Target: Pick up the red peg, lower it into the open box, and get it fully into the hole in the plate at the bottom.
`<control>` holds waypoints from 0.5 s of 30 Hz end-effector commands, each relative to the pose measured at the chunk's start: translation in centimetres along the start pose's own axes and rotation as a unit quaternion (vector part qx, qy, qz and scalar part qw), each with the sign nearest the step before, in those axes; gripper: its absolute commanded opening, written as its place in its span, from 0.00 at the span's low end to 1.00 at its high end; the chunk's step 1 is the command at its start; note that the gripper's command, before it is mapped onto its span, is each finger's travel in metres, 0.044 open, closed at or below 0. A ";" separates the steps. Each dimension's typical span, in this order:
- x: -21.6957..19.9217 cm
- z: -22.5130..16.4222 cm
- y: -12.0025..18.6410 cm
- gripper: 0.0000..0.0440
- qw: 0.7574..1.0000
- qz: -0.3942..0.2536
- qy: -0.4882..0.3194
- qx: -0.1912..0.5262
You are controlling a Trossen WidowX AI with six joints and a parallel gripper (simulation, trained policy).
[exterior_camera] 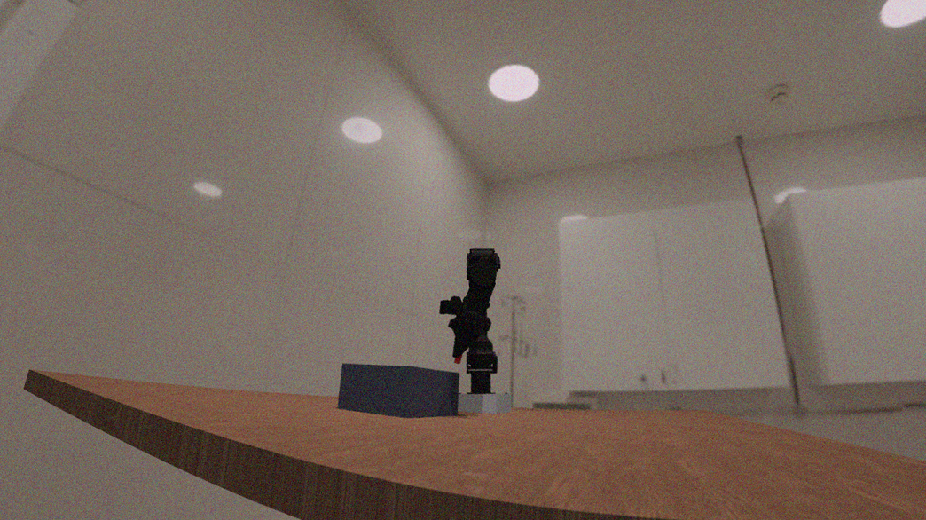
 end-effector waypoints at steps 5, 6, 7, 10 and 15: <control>0.8 3.3 -0.6 0.00 0.999 0.002 -0.030 -0.011; 0.9 3.7 -0.8 0.00 0.999 0.002 -0.033 -0.012; 1.0 4.2 -1.0 0.00 0.999 0.002 -0.036 -0.013; 1.3 5.5 -1.7 0.00 0.999 0.002 -0.042 -0.015; 1.7 7.4 -3.0 0.00 0.999 0.002 -0.045 -0.013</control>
Point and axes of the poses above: the point midway between the two fingers, 35 mm back from their tips, its own y axis back along the fingers, its own x axis across the jaws, z = x × y, the point moved 1 cm from there along y, back along the fingers, and after that the axes turned 12 degrees about -y, right-handed, at the moved point
